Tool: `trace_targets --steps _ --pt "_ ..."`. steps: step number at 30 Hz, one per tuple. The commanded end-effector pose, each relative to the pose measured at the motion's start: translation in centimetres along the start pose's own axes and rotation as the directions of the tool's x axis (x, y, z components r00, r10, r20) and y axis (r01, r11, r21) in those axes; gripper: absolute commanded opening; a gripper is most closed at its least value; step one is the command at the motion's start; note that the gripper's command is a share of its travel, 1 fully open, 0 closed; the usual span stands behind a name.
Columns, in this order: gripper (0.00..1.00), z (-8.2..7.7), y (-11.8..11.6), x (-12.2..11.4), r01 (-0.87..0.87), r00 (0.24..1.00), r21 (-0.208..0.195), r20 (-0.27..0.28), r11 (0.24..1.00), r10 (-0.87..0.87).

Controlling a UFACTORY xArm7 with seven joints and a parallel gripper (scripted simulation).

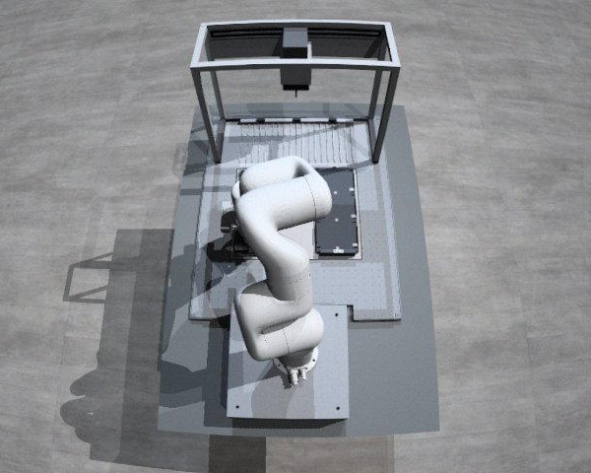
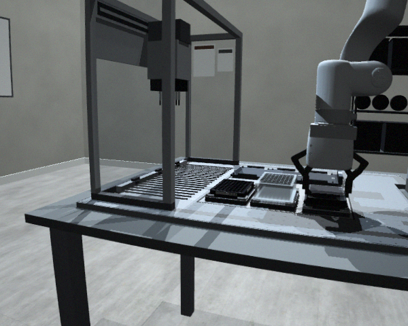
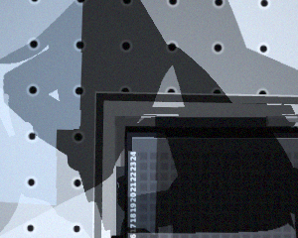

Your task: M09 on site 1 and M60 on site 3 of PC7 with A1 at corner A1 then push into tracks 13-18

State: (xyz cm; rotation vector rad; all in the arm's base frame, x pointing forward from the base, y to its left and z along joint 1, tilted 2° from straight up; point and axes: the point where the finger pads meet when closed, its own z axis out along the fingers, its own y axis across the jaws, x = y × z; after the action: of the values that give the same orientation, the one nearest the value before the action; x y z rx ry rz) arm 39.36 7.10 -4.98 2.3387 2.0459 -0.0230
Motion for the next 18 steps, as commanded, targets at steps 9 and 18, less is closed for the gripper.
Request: trace_targets --steps 9,18 --pt "0.00 -0.9 0.1 0.0 0.000 1.000 -0.003 -0.001 1.000 0.000" --pt "0.00 -1.4 0.1 0.0 0.000 1.000 -0.003 -0.001 1.000 0.000"
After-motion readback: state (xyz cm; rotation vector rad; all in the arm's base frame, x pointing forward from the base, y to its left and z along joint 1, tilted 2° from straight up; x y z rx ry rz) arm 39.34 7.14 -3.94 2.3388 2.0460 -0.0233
